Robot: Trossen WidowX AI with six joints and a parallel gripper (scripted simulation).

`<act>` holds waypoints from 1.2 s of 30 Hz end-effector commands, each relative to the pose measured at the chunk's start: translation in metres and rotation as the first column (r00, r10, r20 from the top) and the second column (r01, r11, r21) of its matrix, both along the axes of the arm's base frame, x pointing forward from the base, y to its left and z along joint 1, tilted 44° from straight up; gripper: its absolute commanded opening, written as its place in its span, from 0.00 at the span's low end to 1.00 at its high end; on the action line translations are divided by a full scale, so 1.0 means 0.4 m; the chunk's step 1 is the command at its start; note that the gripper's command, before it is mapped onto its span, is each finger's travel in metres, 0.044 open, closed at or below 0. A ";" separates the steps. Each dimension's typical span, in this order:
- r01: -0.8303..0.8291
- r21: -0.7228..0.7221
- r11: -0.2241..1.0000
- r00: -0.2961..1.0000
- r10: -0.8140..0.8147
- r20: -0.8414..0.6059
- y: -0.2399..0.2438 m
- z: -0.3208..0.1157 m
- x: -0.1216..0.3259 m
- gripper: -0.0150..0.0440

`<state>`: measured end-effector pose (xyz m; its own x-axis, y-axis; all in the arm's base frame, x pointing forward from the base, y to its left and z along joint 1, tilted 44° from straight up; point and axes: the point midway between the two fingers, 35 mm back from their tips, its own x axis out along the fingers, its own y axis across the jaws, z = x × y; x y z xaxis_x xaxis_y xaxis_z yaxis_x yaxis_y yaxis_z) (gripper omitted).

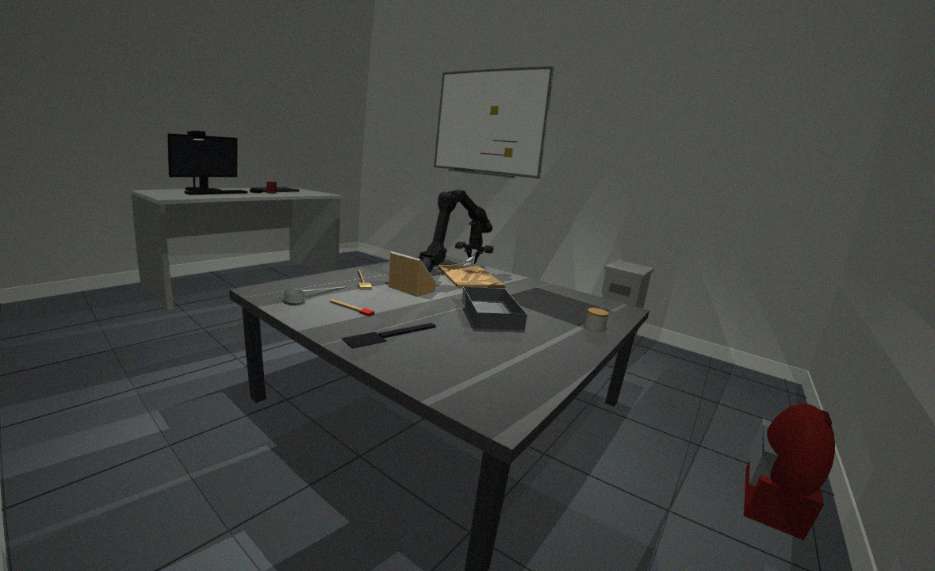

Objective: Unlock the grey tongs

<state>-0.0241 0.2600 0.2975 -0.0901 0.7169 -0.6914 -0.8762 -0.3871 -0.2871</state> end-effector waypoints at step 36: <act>0.000 -0.003 1.000 1.000 0.000 0.000 0.030 -0.043 -0.005 0.93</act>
